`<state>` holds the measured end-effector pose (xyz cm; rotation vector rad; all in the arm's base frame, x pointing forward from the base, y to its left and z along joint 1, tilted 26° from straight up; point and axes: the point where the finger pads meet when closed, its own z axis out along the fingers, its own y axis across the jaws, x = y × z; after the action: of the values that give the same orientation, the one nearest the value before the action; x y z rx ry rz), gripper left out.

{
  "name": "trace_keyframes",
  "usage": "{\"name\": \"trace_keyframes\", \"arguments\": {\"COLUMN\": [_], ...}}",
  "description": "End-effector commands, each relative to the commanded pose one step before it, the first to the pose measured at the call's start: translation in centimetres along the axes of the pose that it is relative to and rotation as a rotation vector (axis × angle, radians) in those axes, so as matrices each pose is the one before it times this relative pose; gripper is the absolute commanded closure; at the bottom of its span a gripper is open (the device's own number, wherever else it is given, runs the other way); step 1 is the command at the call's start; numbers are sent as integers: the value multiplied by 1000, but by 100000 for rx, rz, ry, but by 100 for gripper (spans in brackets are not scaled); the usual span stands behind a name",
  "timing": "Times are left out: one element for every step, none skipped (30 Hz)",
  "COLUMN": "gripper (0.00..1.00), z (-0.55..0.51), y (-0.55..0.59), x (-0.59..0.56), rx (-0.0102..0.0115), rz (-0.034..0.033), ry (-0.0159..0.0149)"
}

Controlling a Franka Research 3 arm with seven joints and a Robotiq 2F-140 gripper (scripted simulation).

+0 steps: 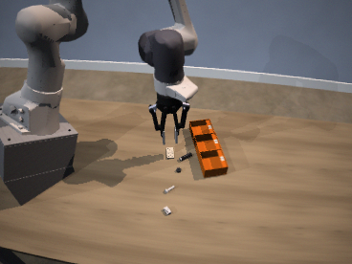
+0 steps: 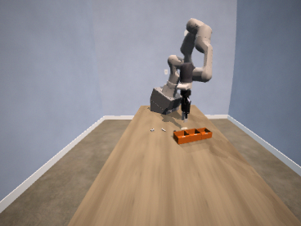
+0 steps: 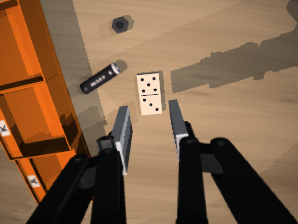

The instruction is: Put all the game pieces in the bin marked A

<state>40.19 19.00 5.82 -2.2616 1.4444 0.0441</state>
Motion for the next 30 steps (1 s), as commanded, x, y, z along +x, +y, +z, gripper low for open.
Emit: {"name": "trace_keyframes", "arguments": {"gripper": [75,75,75,75,75,75,75,75,75,75,75,75,75,75,75,75,75,75,75,75,75,75,75,75,75,75,75,75,75,75], "z": [-76,0,0,0,0,0,0,0,0,0,0,0,0,0,0,0,0,0,0,0,0,0,0,0,0,0,400,400,400,400], "y": [-167,-3,-2,-2,-2,-1,-1,0,0,-1,-1,-1,-1,-1,-1,-1,-1,-1,-1,-1,-1,-1,-1,-1,0,0,-1,4,13,18], "x": [57,-5,-5,-5,-5,-5,-5,0,0,-5,-5,-5,-5,-5,-5,-5,-5,-5,-5,-5,-5,-5,-5,-5,0,0,-5,-4,0,7], "rx": [-431,0,0,0,0,0,0,0,0,0,0,0,0,0,0,0,0,0,0,0,0,0,0,0,0,0,0,0,0,0], "rz": [3392,0,0,0,0,0,0,0,0,0,0,0,0,0,0,0,0,0,0,0,0,0,0,0,0,0,0,0,0,0], "ry": [433,0,0,0,0,0,0,0,0,0,0,0,0,0,0,0,0,0,0,0,0,0,0,0,0,0,0,0,0,0]}}
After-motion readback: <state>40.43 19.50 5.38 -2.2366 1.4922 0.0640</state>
